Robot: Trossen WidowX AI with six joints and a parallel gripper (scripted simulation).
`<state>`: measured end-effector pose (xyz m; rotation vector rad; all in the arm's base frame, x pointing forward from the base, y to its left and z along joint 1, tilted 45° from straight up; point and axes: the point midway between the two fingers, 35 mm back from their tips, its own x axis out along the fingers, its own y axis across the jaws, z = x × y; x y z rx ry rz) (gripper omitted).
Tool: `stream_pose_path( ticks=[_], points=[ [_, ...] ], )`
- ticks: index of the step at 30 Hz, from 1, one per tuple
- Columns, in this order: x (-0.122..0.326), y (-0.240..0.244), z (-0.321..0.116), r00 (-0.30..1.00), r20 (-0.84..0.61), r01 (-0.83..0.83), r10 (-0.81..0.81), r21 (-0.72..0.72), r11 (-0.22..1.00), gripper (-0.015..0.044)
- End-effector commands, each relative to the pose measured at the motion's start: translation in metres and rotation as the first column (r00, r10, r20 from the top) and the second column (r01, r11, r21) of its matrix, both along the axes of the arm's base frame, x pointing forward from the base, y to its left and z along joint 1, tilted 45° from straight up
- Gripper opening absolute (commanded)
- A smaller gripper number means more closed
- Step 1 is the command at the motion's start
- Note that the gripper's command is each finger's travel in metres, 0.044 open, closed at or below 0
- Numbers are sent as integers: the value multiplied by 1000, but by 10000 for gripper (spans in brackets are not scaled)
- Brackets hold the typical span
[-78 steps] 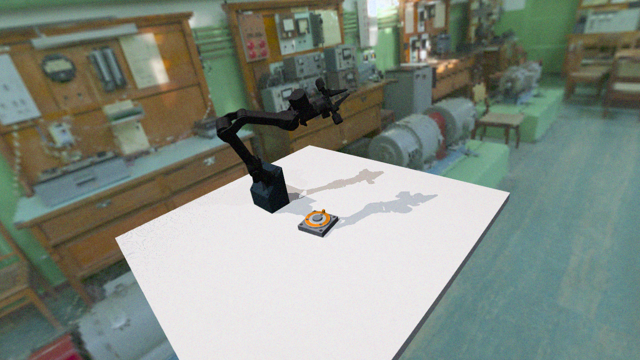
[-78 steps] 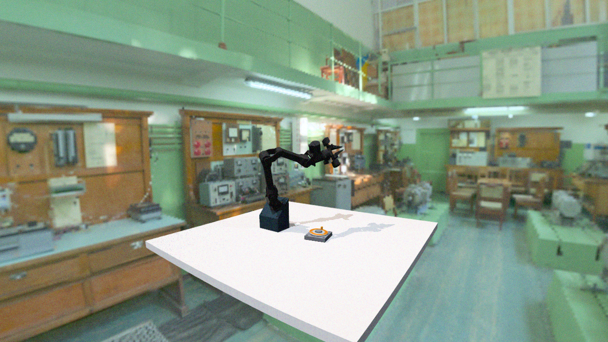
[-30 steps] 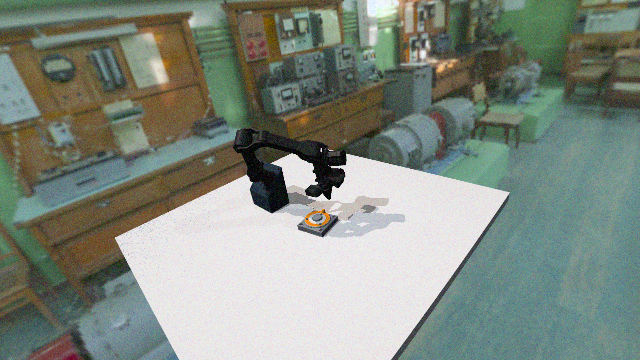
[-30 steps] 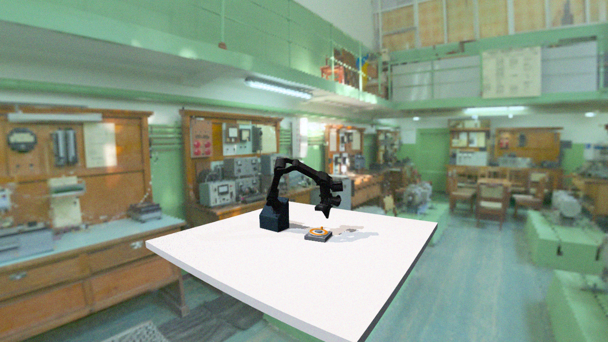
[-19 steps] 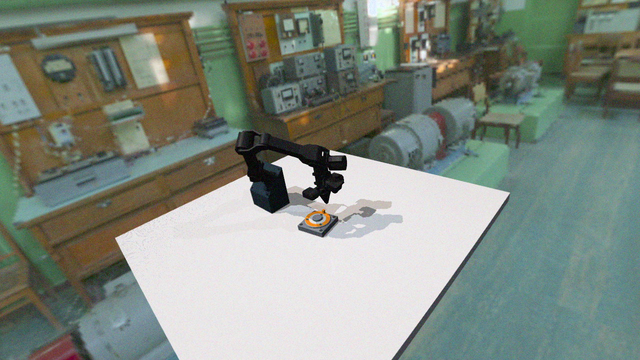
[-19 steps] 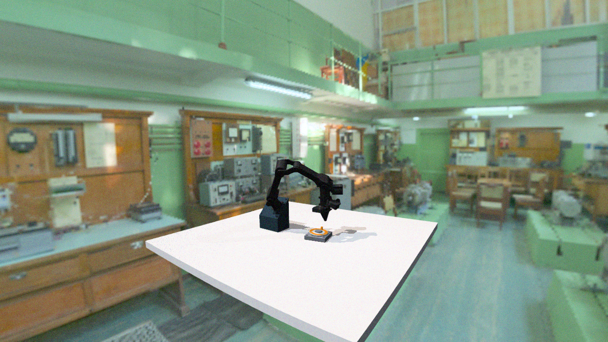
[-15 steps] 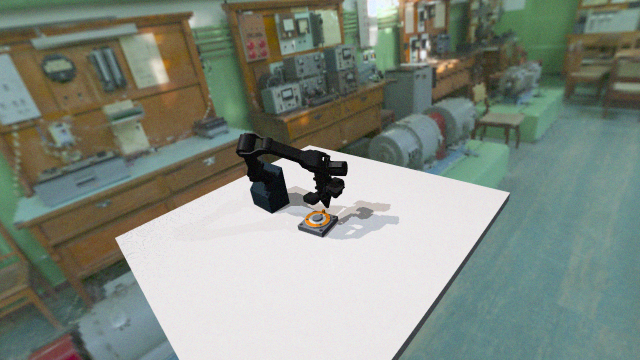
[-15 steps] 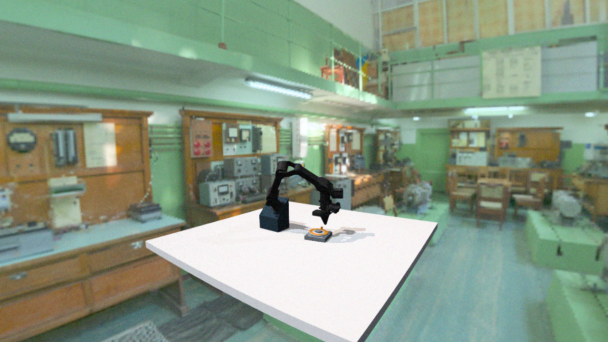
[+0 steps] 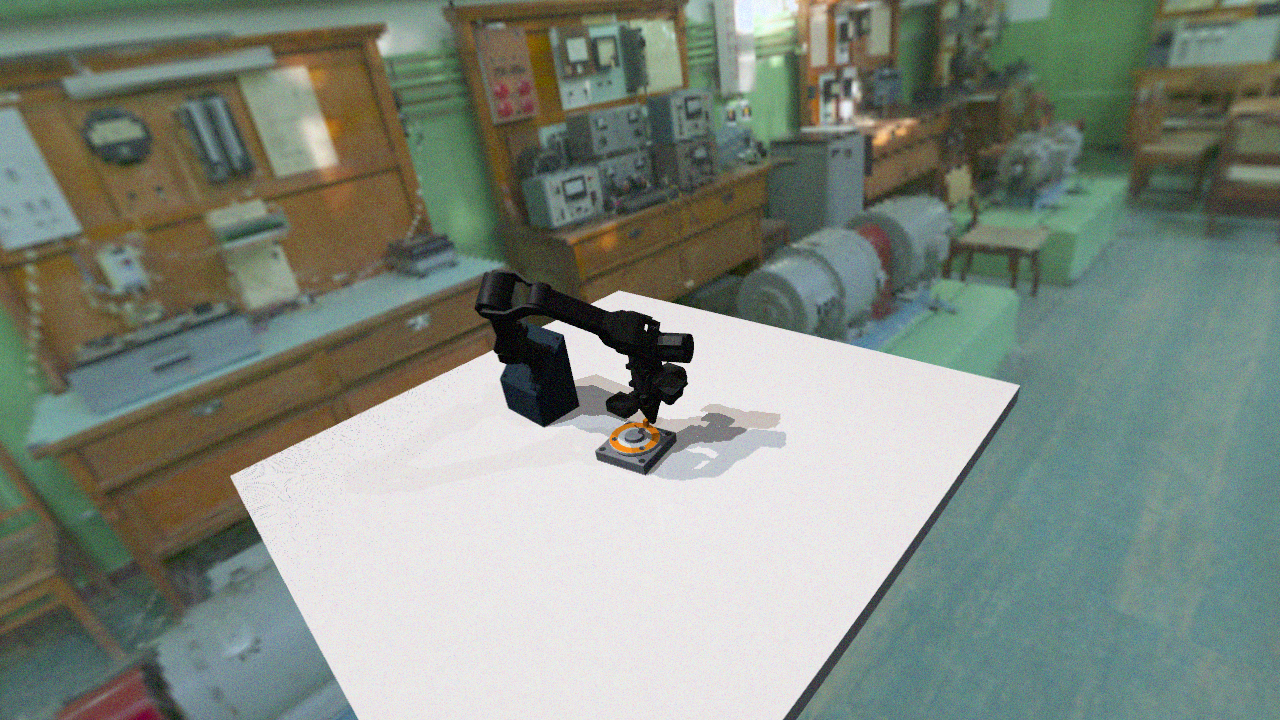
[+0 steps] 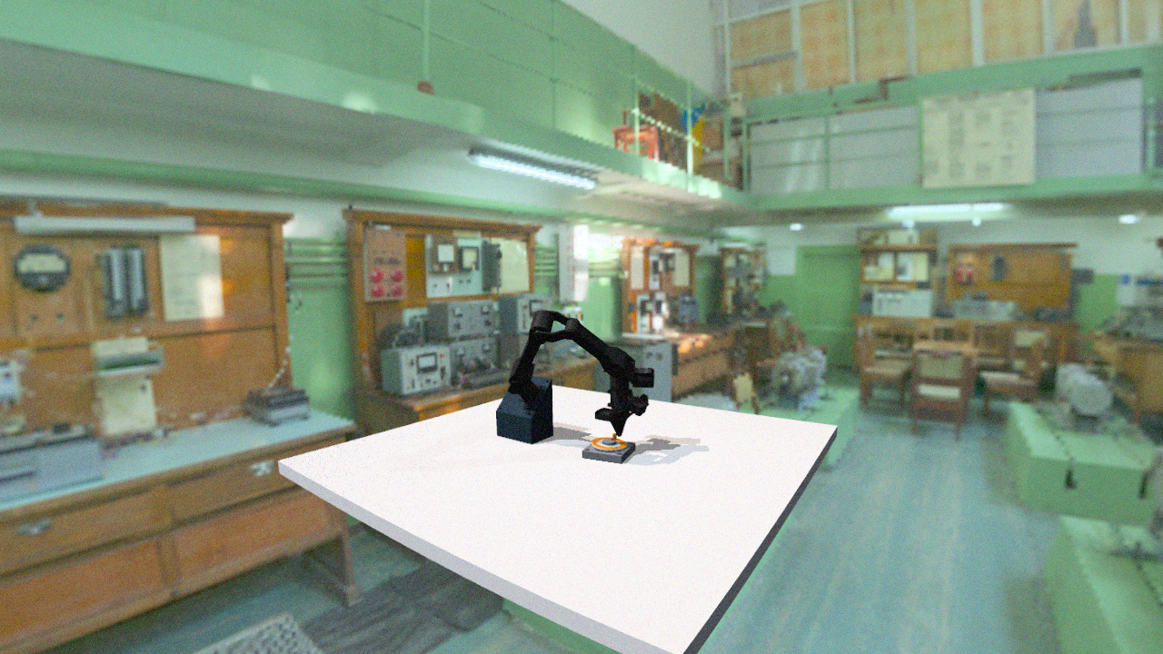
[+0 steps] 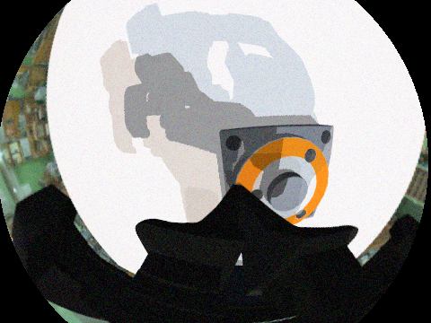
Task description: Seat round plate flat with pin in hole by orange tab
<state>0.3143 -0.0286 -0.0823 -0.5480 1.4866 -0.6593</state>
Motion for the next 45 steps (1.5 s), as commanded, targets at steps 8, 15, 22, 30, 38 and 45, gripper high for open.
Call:
stream_pose_path(
  ticks=[8,15,22,30,38,45],
  points=[
    [-13,-1,1,1000,4,-2,2,-2,1000,0],
    [-21,-2,2,1000,3,-2,2,-2,1000,0],
    [-29,-4,4,1000,3,-2,2,-3,1000,0],
    [-37,-8,8,1000,2,-2,2,-3,1000,0],
    [-45,-11,15,1000,1,-2,2,-3,1000,0],
    [-50,-15,21,1000,1,-2,2,-3,1000,0]
  ],
)
